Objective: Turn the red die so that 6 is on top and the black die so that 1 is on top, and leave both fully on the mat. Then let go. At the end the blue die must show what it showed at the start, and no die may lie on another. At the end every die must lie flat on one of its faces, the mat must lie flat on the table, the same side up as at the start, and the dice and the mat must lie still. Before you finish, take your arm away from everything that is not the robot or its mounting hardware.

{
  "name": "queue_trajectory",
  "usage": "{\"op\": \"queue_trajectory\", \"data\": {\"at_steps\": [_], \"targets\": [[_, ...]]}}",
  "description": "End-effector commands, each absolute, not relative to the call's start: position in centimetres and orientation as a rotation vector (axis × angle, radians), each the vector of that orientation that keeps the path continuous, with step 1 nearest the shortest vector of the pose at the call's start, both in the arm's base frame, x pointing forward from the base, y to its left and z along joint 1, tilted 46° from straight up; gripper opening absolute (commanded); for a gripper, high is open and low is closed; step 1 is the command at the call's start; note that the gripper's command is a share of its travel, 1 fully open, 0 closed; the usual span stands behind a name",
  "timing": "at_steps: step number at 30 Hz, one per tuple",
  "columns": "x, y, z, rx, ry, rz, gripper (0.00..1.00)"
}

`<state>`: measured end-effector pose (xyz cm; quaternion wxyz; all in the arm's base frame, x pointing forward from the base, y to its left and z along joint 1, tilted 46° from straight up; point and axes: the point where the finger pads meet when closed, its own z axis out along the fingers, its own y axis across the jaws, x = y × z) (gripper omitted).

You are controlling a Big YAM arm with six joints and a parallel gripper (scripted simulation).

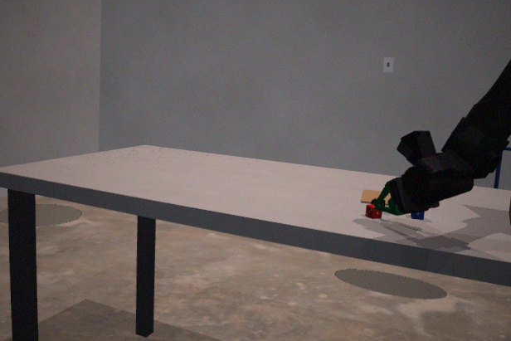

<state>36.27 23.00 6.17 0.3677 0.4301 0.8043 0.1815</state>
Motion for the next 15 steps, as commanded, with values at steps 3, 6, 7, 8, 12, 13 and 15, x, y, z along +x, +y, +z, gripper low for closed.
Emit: {"op": "queue_trajectory", "data": {"at_steps": [3, 6, 7, 8, 12, 13, 15], "targets": [[36.3, 21.7, 6.0, 1.153, 2.047, 0.442, 0.4], [36.6, 21.7, 6.8, 1.157, 2.035, 0.461, 0.4], [36.4, 21.5, 6.7, 1.157, 2.038, 0.457, 0.4], [36.3, 21.4, 6.7, 1.149, 2.045, 0.452, 0.4], [36.2, 20.5, 7.6, 1.133, 2.053, 0.445, 0.4], [36.2, 20.2, 7.9, 1.132, 2.053, 0.445, 0.4], [36.2, 19.9, 8.2, 1.132, 2.053, 0.445, 0.4]]}}
